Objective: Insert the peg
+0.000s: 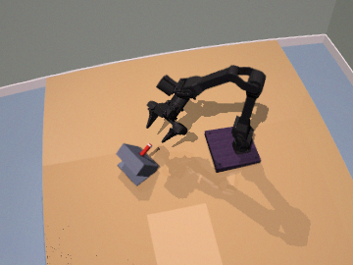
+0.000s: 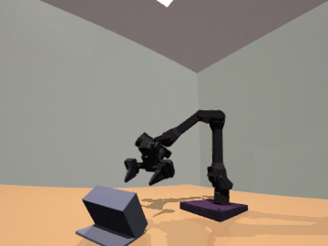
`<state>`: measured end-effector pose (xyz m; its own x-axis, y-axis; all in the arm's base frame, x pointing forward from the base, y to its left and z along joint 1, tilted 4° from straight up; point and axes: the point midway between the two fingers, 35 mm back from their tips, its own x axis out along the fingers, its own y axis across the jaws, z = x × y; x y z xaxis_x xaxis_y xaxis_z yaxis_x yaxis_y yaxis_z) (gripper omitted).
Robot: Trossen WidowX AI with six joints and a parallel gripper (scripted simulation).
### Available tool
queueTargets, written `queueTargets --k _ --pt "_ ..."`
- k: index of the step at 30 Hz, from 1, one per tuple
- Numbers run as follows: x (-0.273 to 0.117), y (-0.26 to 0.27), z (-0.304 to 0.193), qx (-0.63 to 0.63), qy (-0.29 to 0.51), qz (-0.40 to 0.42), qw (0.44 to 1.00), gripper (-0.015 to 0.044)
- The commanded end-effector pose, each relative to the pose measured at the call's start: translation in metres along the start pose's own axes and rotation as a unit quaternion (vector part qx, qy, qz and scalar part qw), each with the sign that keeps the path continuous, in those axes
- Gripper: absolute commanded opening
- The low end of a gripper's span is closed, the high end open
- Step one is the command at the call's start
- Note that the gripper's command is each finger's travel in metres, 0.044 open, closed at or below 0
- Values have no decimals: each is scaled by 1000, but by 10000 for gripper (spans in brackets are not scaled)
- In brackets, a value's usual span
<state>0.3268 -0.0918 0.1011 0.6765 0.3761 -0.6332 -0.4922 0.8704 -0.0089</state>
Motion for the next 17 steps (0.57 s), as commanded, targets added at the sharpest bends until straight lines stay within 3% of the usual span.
queueTargets --k 1,17 --pt "-7 0 1 -3 -3 -1 1000 440" --pt "-28 0 -2 -3 -4 -1 1000 440"
